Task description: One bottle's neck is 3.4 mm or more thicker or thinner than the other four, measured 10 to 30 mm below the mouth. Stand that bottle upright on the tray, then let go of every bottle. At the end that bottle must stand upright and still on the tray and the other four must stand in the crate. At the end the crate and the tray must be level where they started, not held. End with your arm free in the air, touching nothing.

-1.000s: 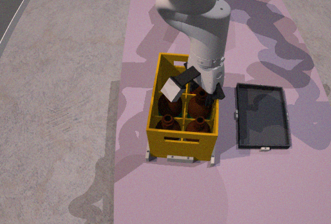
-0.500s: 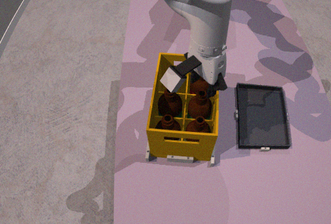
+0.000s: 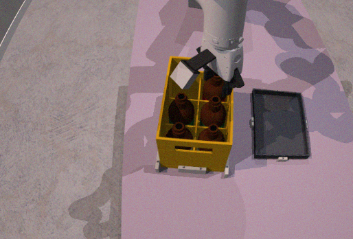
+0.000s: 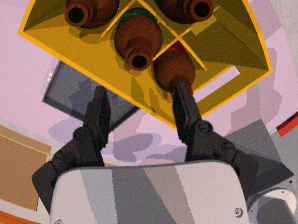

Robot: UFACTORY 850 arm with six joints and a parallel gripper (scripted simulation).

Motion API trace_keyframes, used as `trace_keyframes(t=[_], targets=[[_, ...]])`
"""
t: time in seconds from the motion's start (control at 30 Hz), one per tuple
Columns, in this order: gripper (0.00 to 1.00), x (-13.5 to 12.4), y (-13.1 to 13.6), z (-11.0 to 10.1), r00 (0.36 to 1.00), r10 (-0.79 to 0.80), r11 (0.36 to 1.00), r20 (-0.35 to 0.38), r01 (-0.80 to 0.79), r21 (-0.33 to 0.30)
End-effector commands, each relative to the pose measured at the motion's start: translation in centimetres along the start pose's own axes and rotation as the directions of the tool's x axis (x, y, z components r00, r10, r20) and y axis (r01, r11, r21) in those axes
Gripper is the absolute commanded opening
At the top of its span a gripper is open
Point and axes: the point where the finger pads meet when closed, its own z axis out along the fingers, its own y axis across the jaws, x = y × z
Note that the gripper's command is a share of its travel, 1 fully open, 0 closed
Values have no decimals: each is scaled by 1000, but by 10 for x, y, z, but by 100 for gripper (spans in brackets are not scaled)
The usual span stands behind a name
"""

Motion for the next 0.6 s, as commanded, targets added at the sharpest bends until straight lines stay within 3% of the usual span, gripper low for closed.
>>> trace_keyframes(t=[0.0, 0.27, 0.3, 0.57], targets=[[65, 0, 0, -5, 1000, 0, 1000, 0, 0, -3], [65, 0, 0, -6, 1000, 0, 1000, 0, 0, -3], [0, 0, 0, -6, 1000, 0, 1000, 0, 0, -3], [0, 0, 0, -6, 1000, 0, 1000, 0, 0, -3]])
